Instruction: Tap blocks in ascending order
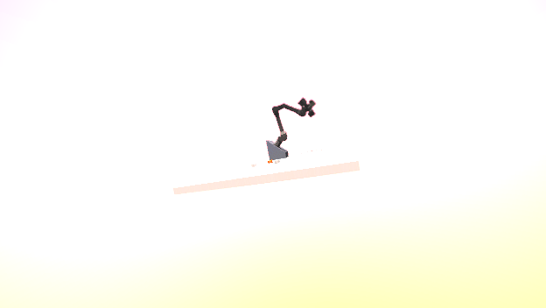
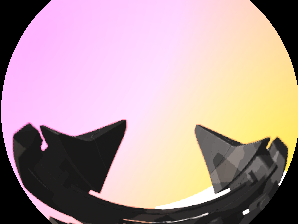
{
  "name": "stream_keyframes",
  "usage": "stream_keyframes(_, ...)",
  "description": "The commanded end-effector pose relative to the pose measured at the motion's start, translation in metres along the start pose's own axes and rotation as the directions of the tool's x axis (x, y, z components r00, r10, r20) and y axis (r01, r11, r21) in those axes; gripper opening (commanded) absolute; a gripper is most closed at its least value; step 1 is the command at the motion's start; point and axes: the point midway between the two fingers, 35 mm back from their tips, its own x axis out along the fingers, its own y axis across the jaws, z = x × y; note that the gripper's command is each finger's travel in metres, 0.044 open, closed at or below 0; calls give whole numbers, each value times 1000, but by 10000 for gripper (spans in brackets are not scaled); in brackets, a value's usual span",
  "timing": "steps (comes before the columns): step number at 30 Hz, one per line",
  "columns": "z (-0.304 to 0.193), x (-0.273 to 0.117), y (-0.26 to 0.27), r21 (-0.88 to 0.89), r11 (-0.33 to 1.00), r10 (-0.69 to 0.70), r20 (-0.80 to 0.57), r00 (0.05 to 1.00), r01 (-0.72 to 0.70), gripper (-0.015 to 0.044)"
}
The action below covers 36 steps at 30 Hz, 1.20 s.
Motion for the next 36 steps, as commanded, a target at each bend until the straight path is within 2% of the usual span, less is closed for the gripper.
stream_keyframes(1,1,-1,-2,-1,1000,-8,6,1000,8,400)
stream_keyframes(8,45,-33,-86,37,964,-264,173,949,262,400)
stream_keyframes(15,79,-107,-170,132,846,-531,301,792,517,400)
stream_keyframes(20,87,-182,-217,222,707,-700,358,619,671,400)
stream_keyframes(26,78,-287,-251,348,491,-854,372,363,799,400)
stream_keyframes(36,15,-460,-248,549,94,-963,263,-65,830,400)
